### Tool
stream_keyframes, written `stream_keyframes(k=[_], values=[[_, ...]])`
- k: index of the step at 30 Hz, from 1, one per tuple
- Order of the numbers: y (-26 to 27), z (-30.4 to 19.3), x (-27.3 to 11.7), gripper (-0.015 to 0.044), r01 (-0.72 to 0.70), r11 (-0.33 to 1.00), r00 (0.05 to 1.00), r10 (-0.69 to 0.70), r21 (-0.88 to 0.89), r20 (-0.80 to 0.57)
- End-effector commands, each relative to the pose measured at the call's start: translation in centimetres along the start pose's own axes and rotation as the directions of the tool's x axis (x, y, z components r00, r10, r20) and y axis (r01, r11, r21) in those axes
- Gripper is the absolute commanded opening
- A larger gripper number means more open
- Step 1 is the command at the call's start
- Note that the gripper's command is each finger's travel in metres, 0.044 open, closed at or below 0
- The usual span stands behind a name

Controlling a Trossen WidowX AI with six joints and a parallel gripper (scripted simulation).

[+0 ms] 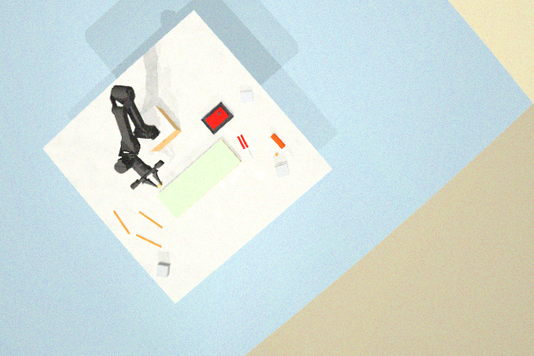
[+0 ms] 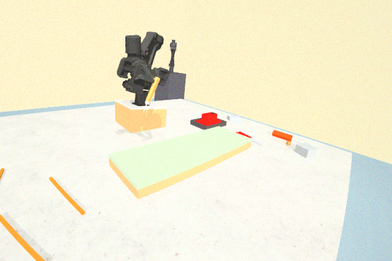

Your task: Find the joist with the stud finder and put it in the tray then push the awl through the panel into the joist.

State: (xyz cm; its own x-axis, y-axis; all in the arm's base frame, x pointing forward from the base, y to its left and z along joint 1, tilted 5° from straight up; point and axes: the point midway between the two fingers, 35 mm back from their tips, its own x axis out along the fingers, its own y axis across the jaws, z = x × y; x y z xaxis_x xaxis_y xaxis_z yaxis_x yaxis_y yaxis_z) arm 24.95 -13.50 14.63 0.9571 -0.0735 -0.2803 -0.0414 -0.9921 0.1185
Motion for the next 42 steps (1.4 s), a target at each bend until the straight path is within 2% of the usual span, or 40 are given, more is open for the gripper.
stream_keyframes(k=[1, 5, 6, 13, 21, 31, 42], values=[[-0.2, -0.9, -0.4, 0.0, 0.012, 0.995, 0.998, -0.007, 0.099, -0.057], [-0.4, -1.4, -0.7, 0.0, 0.029, 0.984, 0.996, -0.013, 0.177, -0.092], [-0.2, -0.8, -0.3, 0.0, 0.014, 0.993, 0.998, -0.008, 0.117, -0.057], [-0.6, -1.0, 0.5, 0.0, 0.005, 0.993, 0.999, -0.01, -0.118, -0.048], [-1.1, -1.2, 1.5, 0.0, -0.002, 0.915, 0.999, -0.014, -0.403, -0.037], [-1.9, -1.5, 2.8, 0.0, -0.006, 0.706, 1.0, -0.017, -0.709, -0.026], [-3.0, -1.8, 4.1, 0.0, -0.007, 0.364, 1.0, -0.02, -0.931, -0.016]])
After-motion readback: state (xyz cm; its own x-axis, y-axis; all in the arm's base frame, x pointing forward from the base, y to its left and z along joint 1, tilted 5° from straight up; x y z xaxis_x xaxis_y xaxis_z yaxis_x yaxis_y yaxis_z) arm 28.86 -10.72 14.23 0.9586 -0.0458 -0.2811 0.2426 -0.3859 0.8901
